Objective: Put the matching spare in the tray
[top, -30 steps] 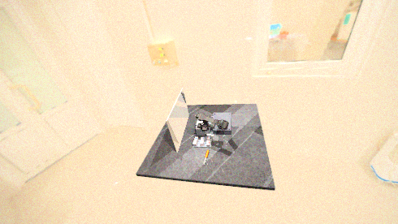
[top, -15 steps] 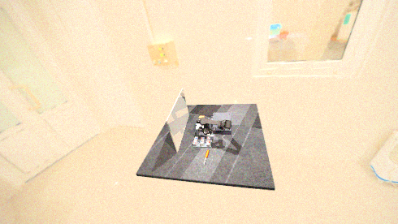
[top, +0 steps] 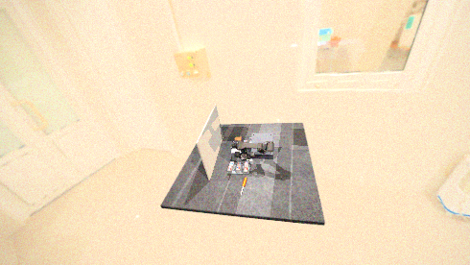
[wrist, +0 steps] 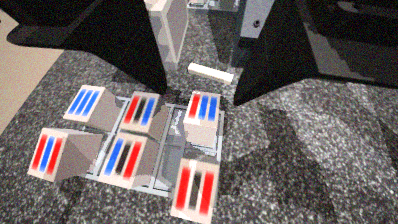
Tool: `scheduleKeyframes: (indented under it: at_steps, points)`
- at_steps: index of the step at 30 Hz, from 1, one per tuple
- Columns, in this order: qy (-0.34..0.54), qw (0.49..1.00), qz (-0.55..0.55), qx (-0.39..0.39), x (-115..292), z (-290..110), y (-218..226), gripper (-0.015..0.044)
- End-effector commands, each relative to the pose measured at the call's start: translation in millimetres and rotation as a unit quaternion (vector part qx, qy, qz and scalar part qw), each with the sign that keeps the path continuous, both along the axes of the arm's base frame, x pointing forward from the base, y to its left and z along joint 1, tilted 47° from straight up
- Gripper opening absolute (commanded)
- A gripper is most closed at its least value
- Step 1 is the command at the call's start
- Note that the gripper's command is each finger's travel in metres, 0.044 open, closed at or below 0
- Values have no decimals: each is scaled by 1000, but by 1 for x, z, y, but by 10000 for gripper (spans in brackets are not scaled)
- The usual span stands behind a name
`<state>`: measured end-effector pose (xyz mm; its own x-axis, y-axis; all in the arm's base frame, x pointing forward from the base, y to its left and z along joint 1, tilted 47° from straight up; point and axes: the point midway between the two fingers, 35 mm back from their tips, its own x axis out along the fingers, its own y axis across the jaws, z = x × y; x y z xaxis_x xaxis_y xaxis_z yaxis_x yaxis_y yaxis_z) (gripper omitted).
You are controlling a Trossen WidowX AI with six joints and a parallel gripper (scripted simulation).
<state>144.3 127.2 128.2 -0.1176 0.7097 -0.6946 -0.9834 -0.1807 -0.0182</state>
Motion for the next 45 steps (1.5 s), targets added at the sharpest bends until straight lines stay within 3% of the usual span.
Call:
scheduleKeyframes:
  at_steps: [1, 43, 45]
  points:
    - [0, 1000, -1, -1, -1, -4, 4, 300]
    - [0, 1000, -1, 7, -11, -44, 50, 300]
    - [1, 1000, 1, 9, -11, -43, 49, 247]
